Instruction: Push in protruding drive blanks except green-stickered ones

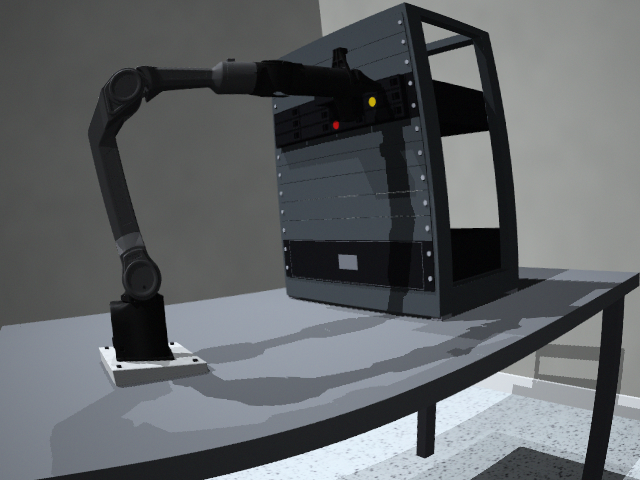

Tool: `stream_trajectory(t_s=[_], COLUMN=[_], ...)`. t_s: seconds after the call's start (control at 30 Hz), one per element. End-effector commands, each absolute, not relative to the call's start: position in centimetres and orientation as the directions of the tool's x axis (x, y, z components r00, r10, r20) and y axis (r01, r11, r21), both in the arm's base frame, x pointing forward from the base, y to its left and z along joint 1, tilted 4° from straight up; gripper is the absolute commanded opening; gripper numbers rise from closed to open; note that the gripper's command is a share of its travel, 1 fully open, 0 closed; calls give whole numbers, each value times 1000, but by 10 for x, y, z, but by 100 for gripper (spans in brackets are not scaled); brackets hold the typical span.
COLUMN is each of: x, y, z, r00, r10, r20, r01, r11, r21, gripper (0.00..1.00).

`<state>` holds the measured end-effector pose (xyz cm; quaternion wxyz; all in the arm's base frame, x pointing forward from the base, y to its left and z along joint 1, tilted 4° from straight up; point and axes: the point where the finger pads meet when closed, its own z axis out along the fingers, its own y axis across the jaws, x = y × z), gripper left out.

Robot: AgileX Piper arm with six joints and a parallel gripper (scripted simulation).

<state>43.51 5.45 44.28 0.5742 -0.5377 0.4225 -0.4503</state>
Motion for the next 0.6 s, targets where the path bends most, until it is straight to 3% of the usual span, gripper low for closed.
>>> stream_trajectory(t_s=[0.0, 0.57], x=[428, 339], y=[53, 31], z=[441, 435], r00=[239, 239], r10=[-971, -971], r20=[-2, -2], r01=[60, 60], r11=[17, 17], r21=[-998, -998], gripper=[0, 0])
